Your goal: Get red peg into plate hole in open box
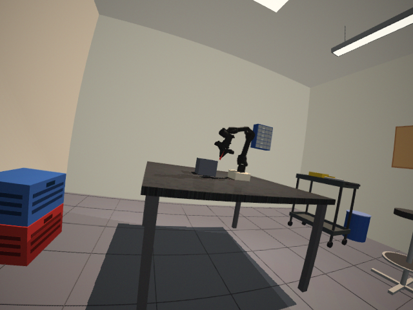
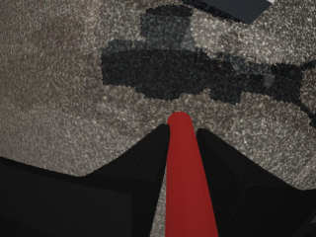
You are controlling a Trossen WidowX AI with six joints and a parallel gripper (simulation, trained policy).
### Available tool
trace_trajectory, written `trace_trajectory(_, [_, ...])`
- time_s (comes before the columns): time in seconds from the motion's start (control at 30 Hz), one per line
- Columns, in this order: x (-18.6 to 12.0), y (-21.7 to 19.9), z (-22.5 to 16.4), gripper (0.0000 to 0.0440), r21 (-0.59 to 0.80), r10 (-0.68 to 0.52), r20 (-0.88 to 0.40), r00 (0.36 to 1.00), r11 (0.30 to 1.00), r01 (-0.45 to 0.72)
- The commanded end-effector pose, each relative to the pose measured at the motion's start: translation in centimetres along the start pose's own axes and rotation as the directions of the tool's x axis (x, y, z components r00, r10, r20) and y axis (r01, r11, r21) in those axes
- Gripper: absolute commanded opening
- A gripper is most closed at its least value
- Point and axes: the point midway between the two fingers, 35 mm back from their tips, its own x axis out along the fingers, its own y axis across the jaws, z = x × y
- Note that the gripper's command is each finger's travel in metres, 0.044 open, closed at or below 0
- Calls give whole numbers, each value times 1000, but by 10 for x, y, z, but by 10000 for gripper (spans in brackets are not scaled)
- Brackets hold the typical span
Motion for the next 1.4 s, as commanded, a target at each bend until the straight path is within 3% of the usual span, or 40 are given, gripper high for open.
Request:
trace_trajectory(0.0, [-5, 3, 15, 0, 0, 0, 32, 999, 1000, 0])
trace_trajectory(0.6, [-7, 2, 75, 0, 41, -68, 110, 992, 997, 64])
trace_trajectory(1.37, [11, -2, 128, 0, 65, -161, 111, 981, 986, 154])
